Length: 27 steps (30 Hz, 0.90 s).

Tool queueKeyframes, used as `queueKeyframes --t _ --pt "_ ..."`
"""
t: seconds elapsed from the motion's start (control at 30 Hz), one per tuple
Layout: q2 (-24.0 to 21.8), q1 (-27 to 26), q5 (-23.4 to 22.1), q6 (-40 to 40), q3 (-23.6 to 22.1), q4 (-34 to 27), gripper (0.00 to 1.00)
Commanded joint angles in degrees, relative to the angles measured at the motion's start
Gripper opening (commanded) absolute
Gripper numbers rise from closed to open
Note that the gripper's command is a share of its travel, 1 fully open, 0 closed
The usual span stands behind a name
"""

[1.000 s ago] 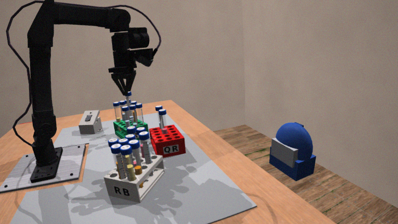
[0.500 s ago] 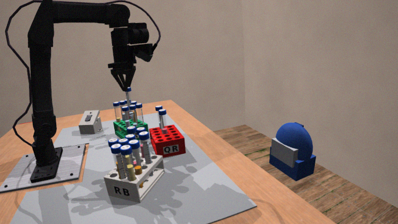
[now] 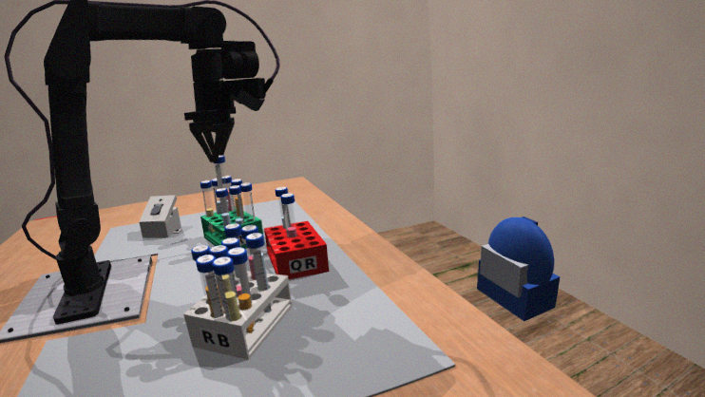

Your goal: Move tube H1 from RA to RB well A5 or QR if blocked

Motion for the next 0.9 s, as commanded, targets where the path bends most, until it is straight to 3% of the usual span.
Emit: queueKeyframes --t 0.0,0.43,0.53,0.6,0.87 --pt "-2.7 0.8 0.4 0.4 -0.7 -1.0 0.0" --pt "-7.2 1.3 0.4 1.0 -5.6 -1.0 0.0" --pt "-7.7 1.3 0.4 1.0 -3.7 -1.0 0.0" --pt "-8.2 1.4 0.4 1.1 -6.6 -1.1 0.0" --pt "-11.0 1.8 0.4 1.5 -9.1 -1.4 0.0"
